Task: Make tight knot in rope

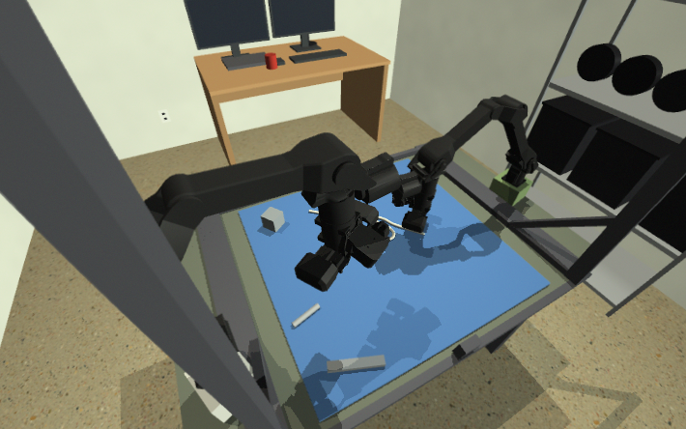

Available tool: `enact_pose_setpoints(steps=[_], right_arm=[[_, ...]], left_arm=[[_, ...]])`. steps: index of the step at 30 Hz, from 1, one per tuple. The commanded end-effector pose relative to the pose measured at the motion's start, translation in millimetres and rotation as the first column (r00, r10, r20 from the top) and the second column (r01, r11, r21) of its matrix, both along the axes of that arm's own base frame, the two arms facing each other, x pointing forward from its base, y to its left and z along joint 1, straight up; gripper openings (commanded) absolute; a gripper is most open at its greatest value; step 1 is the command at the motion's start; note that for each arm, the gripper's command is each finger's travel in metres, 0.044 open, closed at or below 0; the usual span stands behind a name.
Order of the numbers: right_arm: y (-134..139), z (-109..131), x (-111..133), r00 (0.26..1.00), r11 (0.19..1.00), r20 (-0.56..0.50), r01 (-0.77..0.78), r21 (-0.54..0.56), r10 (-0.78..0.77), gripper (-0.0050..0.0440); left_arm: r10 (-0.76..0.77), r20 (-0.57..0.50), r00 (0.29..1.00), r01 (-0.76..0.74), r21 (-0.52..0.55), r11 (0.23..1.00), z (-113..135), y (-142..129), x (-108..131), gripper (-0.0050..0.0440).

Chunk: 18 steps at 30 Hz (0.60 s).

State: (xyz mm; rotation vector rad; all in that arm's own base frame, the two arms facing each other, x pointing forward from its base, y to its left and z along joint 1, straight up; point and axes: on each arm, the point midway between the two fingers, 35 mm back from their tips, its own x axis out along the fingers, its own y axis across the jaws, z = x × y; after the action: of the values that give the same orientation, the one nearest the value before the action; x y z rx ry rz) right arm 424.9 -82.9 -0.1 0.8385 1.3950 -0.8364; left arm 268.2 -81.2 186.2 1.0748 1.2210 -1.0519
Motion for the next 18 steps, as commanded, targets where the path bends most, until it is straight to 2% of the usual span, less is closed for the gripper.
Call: enact_pose_setpoints(steps=[1,18], right_arm=[[-0.3,7.1,3.8,1.000,1.000,0.025,-0.003,-0.004,0.003,0.0085],[-0.4,-12.4,4.3,1.000,1.000,0.025,-0.003,-0.003,0.003,0.0085]], left_arm=[[-0.003,0.016,1.000,0.003,-0.010,1.000,5.7,-0.7,-0.3,0.0085],[-0.003,0.016,1.000,0.003,-0.010,1.000,5.7,-0.7,-0.3,0.0085]])
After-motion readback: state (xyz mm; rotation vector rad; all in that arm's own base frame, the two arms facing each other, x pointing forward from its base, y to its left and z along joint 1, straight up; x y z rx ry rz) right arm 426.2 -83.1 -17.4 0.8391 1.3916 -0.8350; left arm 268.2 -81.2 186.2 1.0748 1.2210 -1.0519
